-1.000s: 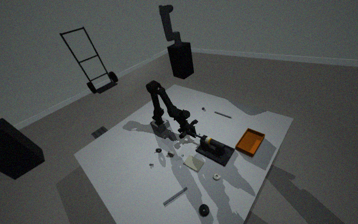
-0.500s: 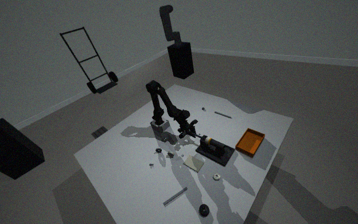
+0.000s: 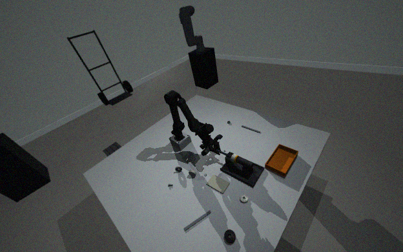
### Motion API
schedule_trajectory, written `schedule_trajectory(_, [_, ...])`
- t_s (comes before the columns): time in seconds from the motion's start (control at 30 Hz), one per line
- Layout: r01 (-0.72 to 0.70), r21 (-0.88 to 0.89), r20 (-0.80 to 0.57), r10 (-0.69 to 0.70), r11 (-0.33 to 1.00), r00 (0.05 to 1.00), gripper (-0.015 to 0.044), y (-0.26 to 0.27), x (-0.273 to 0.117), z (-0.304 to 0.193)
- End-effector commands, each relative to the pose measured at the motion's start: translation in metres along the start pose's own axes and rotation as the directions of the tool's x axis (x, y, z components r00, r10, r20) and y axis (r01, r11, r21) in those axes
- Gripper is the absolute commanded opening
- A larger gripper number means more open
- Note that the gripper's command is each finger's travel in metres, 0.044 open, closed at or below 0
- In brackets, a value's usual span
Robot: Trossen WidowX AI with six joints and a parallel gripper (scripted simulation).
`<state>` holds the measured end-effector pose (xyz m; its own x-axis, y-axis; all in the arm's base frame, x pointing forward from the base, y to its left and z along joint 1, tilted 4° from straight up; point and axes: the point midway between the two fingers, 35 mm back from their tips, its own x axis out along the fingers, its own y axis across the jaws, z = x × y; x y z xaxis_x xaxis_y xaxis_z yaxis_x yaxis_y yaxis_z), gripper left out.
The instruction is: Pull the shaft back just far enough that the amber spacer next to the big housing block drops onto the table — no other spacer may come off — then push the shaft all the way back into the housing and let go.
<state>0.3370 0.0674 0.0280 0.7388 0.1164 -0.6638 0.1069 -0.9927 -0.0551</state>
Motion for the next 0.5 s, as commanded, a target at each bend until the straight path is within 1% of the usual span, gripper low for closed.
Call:
schedule_trajectory(0.0, [-0.001, 0.003, 0.001, 0.001, 1.0, 1.0, 0.0, 0.0001, -0.0004, 0.0008])
schedule_trajectory(0.47, [-0.001, 0.003, 0.001, 0.001, 1.0, 1.0, 0.0, 0.0001, -0.0014, 0.0018])
